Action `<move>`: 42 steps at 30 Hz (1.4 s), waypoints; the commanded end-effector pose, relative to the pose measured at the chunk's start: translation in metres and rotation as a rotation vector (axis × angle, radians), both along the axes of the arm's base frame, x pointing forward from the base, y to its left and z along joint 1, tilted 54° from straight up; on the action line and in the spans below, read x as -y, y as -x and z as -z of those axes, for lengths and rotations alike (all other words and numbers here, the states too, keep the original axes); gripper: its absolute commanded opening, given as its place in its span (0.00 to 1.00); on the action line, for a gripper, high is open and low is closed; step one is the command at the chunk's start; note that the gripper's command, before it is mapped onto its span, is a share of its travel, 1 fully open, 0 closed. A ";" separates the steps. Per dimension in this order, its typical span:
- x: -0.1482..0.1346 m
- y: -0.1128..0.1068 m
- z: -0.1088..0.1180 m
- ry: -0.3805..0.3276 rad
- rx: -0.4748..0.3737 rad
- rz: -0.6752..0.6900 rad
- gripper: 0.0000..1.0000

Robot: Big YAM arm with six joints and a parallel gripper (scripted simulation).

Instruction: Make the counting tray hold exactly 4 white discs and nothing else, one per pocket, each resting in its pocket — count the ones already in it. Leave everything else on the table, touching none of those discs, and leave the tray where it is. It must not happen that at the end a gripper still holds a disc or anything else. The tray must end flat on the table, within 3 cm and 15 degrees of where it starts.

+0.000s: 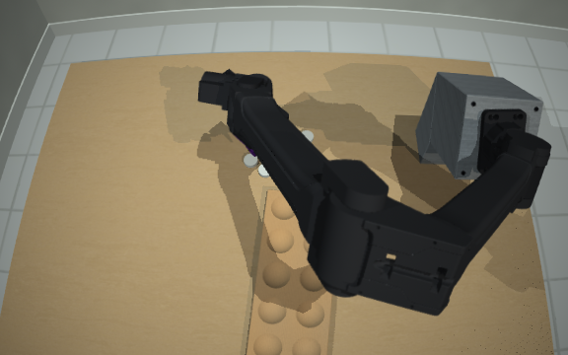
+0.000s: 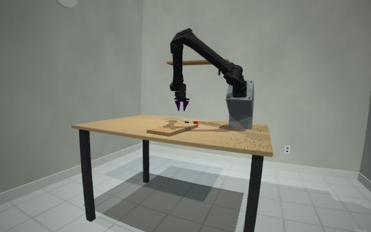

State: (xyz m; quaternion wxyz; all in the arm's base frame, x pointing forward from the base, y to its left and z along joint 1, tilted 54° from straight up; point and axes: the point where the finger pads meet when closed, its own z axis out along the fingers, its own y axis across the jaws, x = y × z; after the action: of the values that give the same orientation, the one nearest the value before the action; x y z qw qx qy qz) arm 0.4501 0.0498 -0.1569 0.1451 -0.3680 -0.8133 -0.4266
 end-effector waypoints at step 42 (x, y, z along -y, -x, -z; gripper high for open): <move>-0.054 0.002 0.040 -0.004 -0.021 -0.008 0.45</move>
State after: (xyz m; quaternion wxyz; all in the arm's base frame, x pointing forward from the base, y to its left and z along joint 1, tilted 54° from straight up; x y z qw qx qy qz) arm 0.4544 0.0927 -0.1885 0.1451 -0.3651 -0.8145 -0.4270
